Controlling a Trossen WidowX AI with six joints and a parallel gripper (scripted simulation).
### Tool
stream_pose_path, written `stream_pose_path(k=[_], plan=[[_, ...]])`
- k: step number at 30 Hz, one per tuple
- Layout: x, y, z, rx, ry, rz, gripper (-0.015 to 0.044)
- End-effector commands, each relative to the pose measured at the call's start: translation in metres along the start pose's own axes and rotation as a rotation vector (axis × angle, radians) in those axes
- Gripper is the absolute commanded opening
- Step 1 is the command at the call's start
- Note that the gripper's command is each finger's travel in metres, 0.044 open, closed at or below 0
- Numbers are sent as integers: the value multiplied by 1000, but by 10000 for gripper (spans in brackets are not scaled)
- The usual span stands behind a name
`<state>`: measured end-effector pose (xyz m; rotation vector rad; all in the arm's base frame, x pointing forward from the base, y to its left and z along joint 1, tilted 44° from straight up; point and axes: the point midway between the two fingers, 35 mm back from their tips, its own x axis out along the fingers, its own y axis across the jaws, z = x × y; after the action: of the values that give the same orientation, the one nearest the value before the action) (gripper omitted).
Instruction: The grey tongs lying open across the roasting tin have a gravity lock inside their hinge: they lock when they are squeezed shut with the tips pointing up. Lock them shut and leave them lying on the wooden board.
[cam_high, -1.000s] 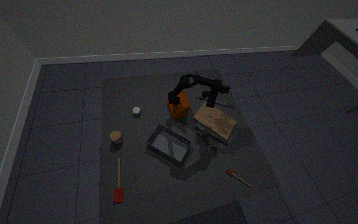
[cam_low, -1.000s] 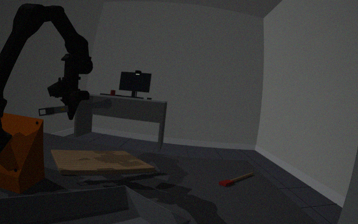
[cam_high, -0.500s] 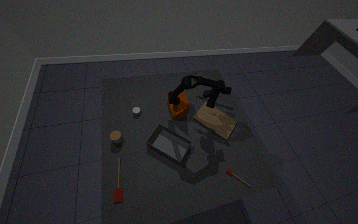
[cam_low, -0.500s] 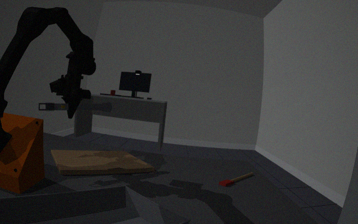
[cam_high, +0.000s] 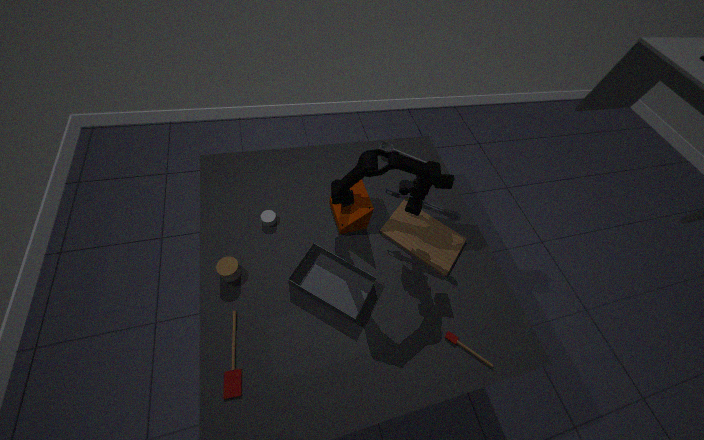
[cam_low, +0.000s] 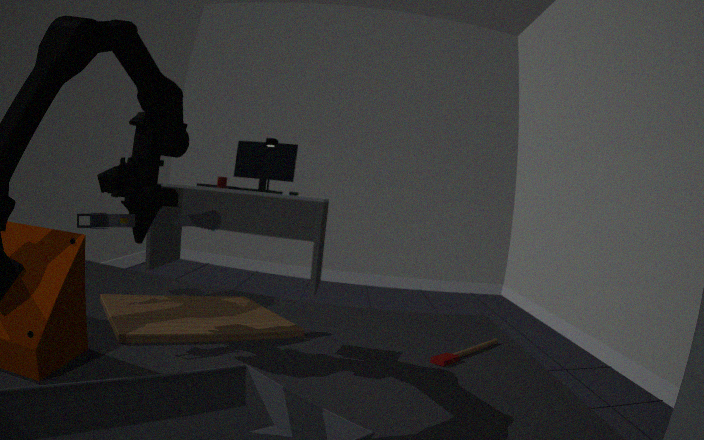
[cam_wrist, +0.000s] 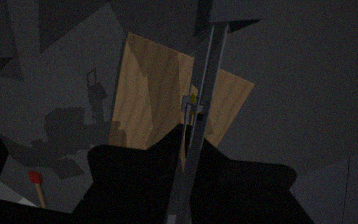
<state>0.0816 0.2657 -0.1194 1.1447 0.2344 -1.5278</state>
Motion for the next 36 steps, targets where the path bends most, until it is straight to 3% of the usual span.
stream_pose_path(k=[1,36], plan=[[11,0,0,-7,-9,9,-150],[69,1,0,-7,-9,10,-150]])
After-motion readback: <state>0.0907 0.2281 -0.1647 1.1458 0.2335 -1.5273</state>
